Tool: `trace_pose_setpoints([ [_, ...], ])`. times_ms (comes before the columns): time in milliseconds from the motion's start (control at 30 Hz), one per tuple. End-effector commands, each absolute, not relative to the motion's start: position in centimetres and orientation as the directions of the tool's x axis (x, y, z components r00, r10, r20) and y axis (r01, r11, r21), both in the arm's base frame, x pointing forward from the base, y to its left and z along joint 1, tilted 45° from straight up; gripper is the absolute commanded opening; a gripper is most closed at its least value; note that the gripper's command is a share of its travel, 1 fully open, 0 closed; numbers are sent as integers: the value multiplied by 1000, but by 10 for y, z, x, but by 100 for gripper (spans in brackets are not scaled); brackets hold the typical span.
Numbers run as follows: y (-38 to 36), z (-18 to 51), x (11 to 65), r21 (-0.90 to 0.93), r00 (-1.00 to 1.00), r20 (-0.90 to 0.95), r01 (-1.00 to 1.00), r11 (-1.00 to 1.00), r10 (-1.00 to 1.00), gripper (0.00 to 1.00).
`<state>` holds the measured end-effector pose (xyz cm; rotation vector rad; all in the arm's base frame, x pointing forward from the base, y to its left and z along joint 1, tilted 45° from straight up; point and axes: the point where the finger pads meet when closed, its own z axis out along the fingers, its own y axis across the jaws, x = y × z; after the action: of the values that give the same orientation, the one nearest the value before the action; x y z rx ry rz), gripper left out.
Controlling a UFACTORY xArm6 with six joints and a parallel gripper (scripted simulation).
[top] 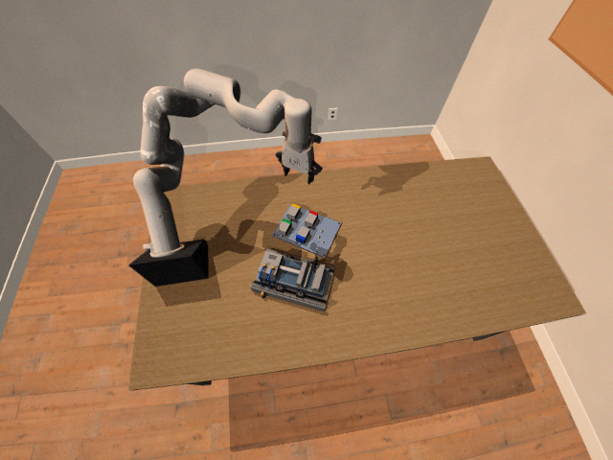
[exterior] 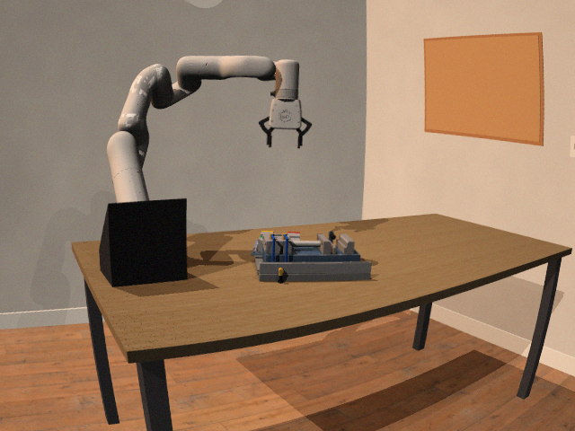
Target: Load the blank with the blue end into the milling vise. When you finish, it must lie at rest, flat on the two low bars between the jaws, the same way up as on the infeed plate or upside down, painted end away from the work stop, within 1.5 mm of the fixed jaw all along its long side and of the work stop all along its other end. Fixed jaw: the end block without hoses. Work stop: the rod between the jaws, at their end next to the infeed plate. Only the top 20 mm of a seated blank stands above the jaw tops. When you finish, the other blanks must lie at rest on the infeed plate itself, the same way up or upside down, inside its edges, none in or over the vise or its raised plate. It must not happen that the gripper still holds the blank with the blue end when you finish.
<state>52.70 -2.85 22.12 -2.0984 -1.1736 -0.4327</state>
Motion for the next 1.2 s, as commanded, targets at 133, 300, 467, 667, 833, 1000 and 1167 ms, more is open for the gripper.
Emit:
trace_pose_setpoints([
  [133, -26, 217, 527, -399, 536, 579, 843, -360, 615, 100],
  [300, -25, 215, 526, -399, 536, 579, 843, -360, 615, 100],
  [467, -25, 215, 526, -399, 536, 579, 843, -360, 615, 100],
  [667, -23, 213, 526, -399, 536, 579, 843, -360, 615, 100],
  [833, -22, 211, 525, -399, 536, 579, 843, -360, 615, 100],
  [1000, -22, 211, 525, -399, 536, 579, 843, -360, 615, 100],
  [1167, -21, 210, 525, -399, 536, 579, 843, -360, 615, 100],
])
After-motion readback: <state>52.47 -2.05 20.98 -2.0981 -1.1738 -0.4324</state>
